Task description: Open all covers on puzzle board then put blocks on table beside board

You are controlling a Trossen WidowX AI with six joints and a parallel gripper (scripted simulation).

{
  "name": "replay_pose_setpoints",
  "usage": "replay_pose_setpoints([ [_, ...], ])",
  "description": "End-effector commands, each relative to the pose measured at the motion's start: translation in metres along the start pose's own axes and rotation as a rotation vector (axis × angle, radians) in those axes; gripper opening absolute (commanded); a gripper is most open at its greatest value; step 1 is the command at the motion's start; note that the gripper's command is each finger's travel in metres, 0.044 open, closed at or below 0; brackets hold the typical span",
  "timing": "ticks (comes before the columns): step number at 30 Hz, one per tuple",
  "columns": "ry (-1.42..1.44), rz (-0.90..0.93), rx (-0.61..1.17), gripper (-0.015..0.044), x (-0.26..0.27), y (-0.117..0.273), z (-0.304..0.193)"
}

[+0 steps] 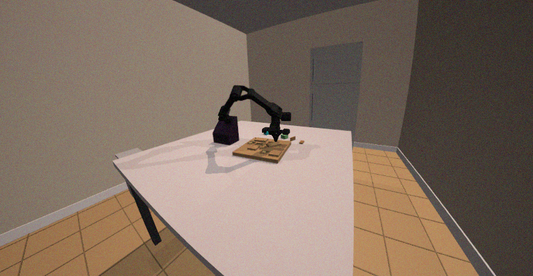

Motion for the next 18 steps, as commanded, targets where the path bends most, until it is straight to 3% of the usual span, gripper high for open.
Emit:
replay_pose_setpoints([
  [1, 0.001, 0.006, -0.004, 0.0000, 0.007, 0.001, 0.004],
  [18, 0.000, 0.006, -0.005, 0.0000, 0.019, 0.001, 0.017],
])
Point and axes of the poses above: the point midway between the two fingers, 35 mm back from their tips, its own y axis back along the fingers, its own x axis across the jaws, z = x × y, the point moved 10 cm from there along y, back along the fingers, and after that the axes turned 8 degrees about y, right-handed, at the moved point
